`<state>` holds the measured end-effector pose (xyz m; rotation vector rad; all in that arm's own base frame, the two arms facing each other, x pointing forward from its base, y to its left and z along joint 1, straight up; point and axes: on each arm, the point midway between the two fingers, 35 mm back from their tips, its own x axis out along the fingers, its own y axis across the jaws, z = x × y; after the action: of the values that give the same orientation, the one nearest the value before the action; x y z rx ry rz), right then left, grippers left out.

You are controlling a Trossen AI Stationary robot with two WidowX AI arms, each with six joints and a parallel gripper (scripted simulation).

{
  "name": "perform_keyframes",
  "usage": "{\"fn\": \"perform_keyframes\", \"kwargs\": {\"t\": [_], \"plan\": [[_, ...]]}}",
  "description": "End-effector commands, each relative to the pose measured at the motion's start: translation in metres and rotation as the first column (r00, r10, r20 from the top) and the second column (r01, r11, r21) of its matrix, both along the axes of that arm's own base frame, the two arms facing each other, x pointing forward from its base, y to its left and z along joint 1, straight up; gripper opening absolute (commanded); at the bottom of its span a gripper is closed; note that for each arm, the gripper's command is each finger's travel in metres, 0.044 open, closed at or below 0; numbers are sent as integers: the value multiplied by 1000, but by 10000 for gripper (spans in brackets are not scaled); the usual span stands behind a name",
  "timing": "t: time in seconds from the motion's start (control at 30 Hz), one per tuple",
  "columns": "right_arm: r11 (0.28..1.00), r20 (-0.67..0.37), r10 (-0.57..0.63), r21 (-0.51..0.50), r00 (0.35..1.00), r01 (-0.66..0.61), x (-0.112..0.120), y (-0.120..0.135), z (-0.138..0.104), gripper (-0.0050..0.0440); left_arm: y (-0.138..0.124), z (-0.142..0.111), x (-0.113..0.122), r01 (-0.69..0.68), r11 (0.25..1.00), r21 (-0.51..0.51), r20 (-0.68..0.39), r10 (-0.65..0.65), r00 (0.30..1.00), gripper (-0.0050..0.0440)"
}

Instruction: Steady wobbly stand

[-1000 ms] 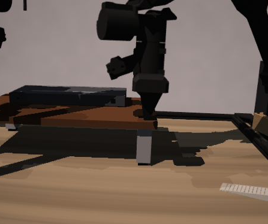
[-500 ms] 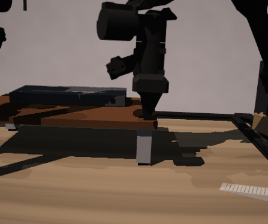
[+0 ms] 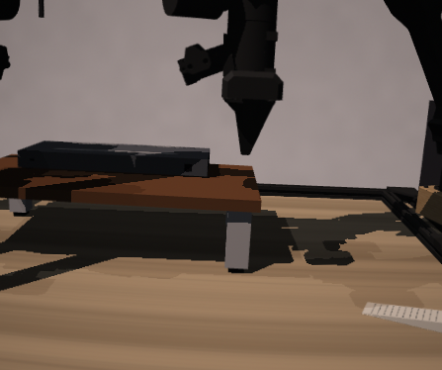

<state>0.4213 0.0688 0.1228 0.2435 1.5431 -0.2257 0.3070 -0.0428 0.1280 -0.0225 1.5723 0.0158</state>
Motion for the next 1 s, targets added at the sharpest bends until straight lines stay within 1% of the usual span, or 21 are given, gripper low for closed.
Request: {"fn": "perform_keyframes", "kwargs": {"t": [0.0, 0.13, 0.17, 0.23, 0.33, 0.4, 0.5, 0.7, 0.73, 0.83, 0.97], "plan": [[1000, 3, 3, 1, 1000, -3, 1, 0, 6, 0, 0, 0, 0, 0, 1000, 0, 0, 0, 1000, 0], [1000, 3, 3, 1, 1000, -3, 1, 0, 6, 0, 0, 0, 0, 0, 1000, 0, 0, 0, 1000, 0], [1000, 51, 7, 8, 999, -8, 7, 1, 9, 239, 0, 0, 0, 0, 1000, 0, 0, 0, 1000, 0], [1000, 155, 20, 21, 988, -24, 23, 4, 25, 239, 0, 0, 0, 0, 1000, 0, 0, 0, 1000, 0], [998, 308, 37, 34, 951, -50, 44, 7, 52, 239, 0, 0, 0, 0, 1000, 0, 0, 0, 1000, 0], [997, 406, 45, 39, 913, -67, 56, 9, 73, 239, 0, 0, 0, 0, 1000, 0, 0, 0, 1000, 0], [995, 545, 56, 41, 837, -92, 73, 11, 107, 239, 0, 0, 0, 0, 1000, 0, 0, 0, 1000, 0], [995, 545, 56, 41, 837, -92, 73, 11, 107, 239, 0, 0, 0, 0, 1000, 0, 0, 0, 1000, 0], [995, 525, 52, 43, 850, -87, 68, 11, 104, 239, 0, 0, 0, 0, 1000, 0, 0, 0, 1000, 0], [993, 639, 58, 39, 767, -108, 79, 13, 137, 239, 0, 0, 0, 0, 1000, 0, 0, 0, 1000, 0], [991, 771, 63, 27, 634, -132, 90, 14, 186, 239, 0, 0, 0, 0, 1000, 0, 0, 0, 1000, 0]]}}
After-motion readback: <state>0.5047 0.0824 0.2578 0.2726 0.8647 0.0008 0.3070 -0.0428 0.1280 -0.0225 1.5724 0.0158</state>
